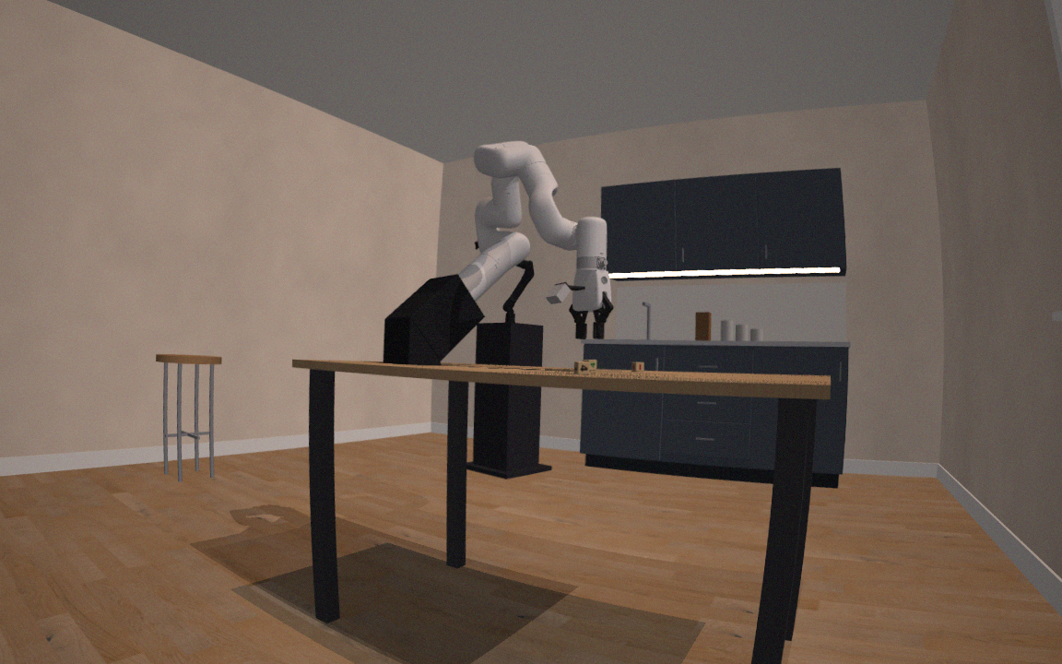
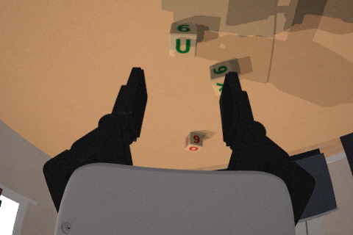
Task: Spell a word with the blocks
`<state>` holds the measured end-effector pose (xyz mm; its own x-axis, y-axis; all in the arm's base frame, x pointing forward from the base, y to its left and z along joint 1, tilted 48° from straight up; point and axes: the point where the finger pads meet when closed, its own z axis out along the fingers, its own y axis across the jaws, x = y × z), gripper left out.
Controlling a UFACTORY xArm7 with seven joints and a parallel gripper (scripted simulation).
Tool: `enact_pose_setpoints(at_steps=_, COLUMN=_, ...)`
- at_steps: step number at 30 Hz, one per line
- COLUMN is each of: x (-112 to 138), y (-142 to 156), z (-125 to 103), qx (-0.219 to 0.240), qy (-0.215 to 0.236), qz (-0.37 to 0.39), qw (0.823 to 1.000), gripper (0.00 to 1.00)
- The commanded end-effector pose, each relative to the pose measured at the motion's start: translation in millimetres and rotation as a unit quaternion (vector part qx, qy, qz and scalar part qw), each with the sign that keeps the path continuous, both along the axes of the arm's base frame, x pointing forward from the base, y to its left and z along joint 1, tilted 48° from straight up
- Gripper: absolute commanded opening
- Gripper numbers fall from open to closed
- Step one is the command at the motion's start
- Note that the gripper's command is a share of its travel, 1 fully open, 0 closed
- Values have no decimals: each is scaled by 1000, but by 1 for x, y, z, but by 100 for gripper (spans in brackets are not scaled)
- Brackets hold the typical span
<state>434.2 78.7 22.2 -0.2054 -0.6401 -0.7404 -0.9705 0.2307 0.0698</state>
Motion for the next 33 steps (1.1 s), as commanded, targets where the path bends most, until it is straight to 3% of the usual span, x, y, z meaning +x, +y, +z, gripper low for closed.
enact_pose_setpoints(at_steps=1, x=2, y=1, z=-2, qx=-1, qy=-1, qz=-2, qw=1000, gripper=63)
enact_pose_setpoints(at_steps=33, x=7, y=28, z=-27, qx=-1, qy=-1, qz=-2, qw=1000, gripper=63)
